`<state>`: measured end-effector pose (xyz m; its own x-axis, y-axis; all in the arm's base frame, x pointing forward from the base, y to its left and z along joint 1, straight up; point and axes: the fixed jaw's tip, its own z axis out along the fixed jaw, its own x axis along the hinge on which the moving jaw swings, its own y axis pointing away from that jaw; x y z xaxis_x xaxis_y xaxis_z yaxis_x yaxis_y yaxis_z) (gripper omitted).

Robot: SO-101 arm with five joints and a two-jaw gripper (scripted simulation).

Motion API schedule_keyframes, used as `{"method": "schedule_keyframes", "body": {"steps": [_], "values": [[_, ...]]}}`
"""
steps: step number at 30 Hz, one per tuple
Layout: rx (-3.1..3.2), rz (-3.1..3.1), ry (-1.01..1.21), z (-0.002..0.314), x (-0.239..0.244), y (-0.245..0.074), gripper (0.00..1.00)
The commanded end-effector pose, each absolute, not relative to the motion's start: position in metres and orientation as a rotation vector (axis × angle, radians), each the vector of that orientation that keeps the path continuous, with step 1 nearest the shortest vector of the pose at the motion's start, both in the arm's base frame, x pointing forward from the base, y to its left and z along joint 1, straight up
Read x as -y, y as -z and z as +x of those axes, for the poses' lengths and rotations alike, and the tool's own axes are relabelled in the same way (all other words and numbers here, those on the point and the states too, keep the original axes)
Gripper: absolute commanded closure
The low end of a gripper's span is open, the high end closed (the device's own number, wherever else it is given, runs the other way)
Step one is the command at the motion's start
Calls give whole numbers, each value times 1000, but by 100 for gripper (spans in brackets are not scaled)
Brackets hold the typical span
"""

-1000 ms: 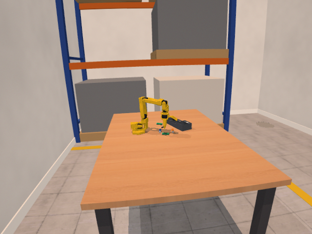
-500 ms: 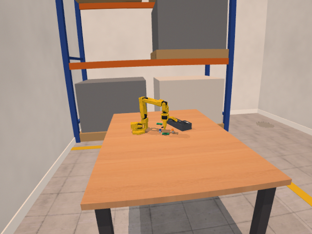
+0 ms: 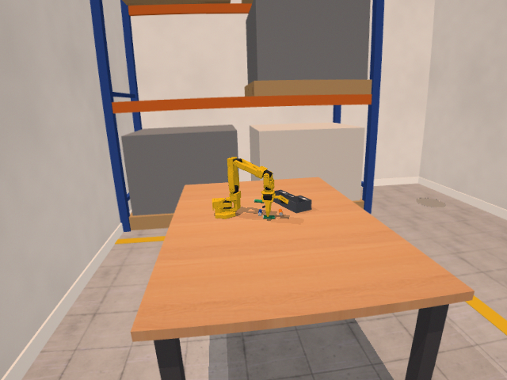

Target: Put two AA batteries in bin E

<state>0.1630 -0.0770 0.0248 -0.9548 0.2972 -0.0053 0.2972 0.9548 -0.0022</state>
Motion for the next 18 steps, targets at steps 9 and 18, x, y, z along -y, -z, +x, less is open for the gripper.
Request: {"method": "schedule_keyframes", "body": {"steps": [9,18], "values": [[-3074,472,18,165,80,-16,79],[-3074,472,18,165,80,-14,79]]}}
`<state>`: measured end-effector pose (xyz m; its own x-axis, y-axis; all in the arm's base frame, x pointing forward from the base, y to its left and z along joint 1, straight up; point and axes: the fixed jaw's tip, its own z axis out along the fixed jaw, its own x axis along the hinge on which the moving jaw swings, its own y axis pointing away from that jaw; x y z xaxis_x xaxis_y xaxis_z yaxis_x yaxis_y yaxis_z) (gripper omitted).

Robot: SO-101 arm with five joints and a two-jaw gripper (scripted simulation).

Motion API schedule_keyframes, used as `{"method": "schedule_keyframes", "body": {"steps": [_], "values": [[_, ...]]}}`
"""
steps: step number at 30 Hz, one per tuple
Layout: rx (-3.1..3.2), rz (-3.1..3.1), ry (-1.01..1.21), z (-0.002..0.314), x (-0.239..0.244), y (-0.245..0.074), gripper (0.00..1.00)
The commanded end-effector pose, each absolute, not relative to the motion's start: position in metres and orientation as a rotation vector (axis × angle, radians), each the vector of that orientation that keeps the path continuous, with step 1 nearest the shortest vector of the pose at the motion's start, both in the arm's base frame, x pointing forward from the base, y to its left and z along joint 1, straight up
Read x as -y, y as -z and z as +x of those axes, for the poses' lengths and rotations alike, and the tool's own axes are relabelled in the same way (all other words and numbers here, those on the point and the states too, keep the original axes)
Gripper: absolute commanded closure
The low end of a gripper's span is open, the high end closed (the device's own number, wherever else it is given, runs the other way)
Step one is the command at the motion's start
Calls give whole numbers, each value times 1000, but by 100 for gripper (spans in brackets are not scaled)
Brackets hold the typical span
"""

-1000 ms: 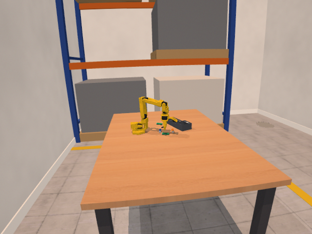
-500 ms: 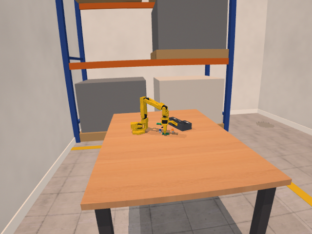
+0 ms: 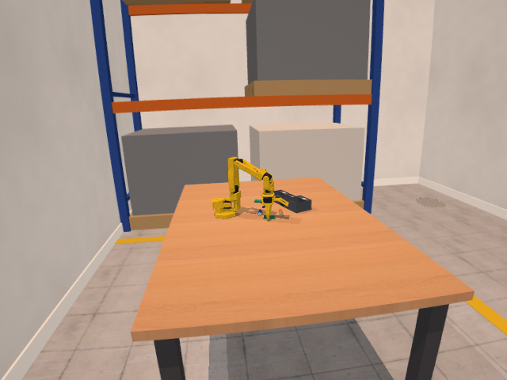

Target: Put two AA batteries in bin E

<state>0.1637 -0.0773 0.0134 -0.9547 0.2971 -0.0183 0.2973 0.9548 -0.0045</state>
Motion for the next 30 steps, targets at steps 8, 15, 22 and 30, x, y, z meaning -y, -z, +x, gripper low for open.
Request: {"method": "schedule_keyframes", "body": {"steps": [8,15,22,30], "values": [[-3095,476,6,163,79,-8,79],[-3095,476,6,163,79,-8,79],[-3095,476,6,163,79,-8,79],[-3095,476,6,163,79,-8,82]]}}
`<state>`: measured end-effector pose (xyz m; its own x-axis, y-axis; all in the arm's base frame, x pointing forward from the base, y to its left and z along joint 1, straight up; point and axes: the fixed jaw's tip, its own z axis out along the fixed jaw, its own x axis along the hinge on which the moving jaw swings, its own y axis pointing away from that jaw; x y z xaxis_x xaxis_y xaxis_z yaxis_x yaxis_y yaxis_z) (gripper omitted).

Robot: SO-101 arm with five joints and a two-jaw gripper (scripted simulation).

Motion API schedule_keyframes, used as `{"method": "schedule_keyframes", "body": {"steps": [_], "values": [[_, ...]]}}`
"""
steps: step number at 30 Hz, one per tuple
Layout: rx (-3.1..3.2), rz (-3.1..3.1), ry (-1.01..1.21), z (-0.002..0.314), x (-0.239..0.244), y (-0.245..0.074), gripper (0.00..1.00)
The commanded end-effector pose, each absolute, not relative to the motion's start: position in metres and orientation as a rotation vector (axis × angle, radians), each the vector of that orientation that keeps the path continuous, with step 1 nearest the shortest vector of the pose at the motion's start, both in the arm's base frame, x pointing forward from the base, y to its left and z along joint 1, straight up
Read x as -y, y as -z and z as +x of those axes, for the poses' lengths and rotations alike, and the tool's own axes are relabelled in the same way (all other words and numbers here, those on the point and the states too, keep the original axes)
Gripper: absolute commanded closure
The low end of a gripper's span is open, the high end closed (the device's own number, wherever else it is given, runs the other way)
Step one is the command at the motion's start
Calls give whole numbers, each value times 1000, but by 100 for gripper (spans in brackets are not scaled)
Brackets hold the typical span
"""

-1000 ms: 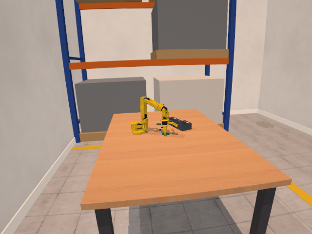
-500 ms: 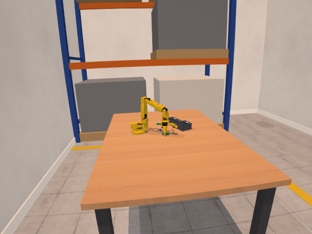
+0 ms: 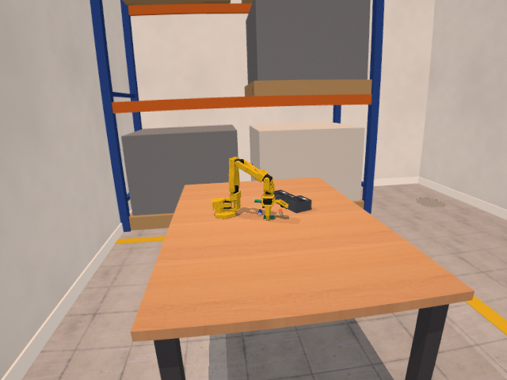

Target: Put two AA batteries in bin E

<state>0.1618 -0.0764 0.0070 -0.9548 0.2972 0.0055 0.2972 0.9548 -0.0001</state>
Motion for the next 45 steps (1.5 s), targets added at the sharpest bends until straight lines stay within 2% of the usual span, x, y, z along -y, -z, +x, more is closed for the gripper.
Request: {"method": "schedule_keyframes", "body": {"steps": [1,26,45], "values": [[3116,-479,-6,163,79,-8,82],[3116,-479,-6,163,79,-8,98],[3116,-479,-6,163,79,-8,100]]}}
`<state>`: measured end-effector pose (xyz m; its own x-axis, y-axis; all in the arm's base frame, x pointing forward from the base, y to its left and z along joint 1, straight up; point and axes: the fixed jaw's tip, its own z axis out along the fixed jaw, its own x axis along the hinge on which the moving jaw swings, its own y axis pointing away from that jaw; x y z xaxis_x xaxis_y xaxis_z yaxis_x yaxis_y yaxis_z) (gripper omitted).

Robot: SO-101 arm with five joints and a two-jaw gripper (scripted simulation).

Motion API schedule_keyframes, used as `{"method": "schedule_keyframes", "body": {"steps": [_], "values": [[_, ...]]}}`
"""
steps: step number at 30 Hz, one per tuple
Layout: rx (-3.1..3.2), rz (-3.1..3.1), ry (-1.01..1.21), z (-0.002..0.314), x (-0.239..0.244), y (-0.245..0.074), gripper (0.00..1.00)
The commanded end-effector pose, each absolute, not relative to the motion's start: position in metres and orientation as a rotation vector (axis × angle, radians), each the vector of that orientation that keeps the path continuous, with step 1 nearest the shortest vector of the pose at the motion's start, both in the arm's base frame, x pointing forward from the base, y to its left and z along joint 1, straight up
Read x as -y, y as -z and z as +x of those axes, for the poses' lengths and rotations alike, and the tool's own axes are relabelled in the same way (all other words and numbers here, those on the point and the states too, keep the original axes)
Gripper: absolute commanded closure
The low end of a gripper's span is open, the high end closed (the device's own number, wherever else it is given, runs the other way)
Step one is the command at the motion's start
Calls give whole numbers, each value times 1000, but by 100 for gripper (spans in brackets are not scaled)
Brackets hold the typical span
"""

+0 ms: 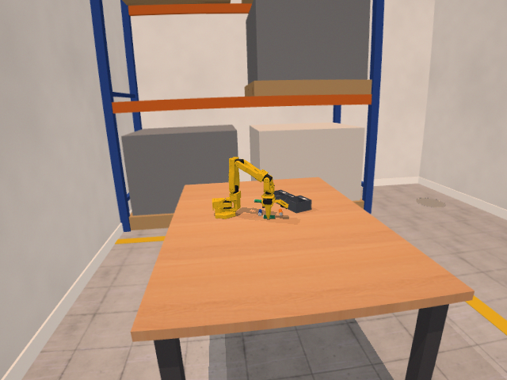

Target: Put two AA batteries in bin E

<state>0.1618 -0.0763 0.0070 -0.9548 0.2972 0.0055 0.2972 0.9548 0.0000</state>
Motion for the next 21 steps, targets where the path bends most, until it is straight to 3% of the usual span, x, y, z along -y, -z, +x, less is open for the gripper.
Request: {"method": "schedule_keyframes", "body": {"steps": [1,21], "values": [[3116,-479,-6,163,79,-8,100],[3116,-479,-6,164,80,-21,100]]}}
